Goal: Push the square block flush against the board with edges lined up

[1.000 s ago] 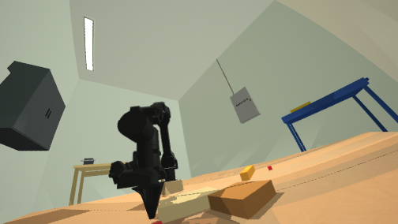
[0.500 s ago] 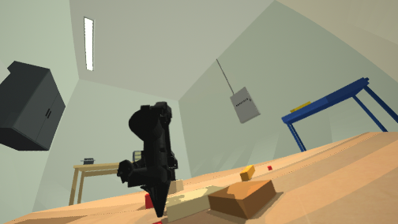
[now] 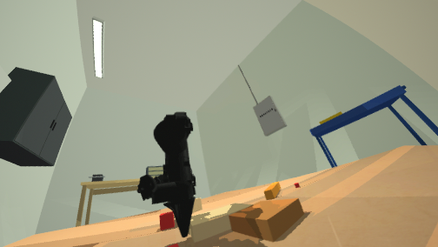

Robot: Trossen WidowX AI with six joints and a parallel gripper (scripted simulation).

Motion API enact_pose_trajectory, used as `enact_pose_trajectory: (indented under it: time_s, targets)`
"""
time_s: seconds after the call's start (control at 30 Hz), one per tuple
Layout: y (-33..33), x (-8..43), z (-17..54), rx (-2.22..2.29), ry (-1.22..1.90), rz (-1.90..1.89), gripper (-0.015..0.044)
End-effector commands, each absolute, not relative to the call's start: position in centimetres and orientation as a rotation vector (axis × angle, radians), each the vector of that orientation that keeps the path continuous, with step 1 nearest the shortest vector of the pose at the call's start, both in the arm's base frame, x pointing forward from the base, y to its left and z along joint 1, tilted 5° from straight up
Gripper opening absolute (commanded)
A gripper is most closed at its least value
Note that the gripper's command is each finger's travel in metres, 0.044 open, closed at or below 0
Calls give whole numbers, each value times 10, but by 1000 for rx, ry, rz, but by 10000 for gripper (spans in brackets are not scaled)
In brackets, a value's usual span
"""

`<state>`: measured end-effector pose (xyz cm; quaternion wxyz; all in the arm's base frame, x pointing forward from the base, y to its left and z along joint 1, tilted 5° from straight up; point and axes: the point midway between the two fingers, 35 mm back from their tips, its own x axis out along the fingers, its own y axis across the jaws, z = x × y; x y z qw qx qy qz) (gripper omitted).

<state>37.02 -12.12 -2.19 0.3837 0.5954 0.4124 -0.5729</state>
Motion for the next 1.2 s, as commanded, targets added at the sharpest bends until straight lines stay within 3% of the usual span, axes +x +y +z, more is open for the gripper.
enact_pose_trajectory:
  time_s: [0.0,0.57,1.17]
  targets:
    - [-109,372,-24,1516,1073,-1453,0]
    - [-90,377,-22,1518,1074,-1452,0]
    - [-114,371,-24,1516,1072,-1453,0]
